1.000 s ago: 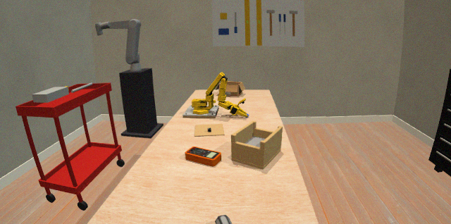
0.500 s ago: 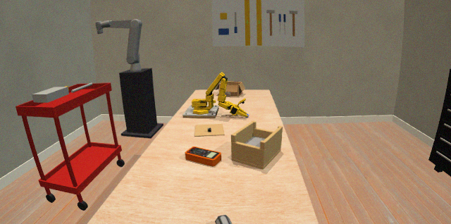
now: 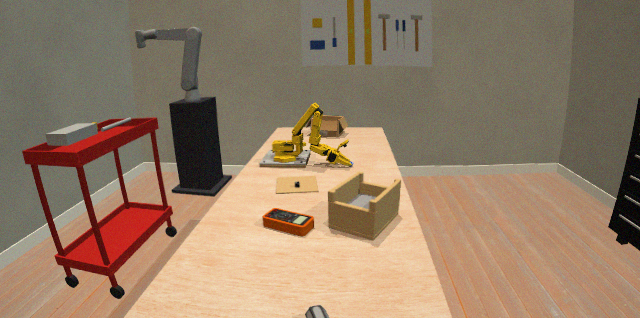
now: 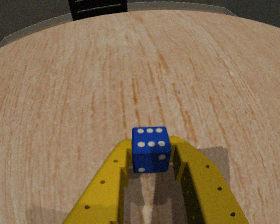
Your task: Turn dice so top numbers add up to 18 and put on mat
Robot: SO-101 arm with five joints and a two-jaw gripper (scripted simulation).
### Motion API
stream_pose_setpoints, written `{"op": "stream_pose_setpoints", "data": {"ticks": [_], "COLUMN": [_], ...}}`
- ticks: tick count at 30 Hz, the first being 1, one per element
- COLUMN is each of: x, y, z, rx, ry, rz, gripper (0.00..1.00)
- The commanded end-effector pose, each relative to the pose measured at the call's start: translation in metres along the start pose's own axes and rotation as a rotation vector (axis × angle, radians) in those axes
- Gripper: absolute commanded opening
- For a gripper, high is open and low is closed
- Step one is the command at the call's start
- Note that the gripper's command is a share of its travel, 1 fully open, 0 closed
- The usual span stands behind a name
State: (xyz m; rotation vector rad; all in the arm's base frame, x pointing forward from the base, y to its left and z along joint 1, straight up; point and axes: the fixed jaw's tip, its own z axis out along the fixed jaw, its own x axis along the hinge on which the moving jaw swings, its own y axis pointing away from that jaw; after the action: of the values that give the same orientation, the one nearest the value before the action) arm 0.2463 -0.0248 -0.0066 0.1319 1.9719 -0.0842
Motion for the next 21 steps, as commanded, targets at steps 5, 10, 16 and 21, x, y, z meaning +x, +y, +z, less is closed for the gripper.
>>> {"op": "stream_pose_setpoints", "data": {"ticks": [5, 10, 16, 21], "x": [0.0023, 0.0023, 0.0023, 0.0023], "y": [-0.0016, -0.0016, -0.0016, -0.0016], "z": [0.0003, 0.0003, 0.0003, 0.0003], "rx": [0.006, 0.006, 0.006, 0.006], "ry": [0.005, 0.005, 0.005, 0.005], "rz": [-0.006, -0.006, -0.006, -0.006], "gripper": [0.07, 0.08, 0.09, 0.13]}}
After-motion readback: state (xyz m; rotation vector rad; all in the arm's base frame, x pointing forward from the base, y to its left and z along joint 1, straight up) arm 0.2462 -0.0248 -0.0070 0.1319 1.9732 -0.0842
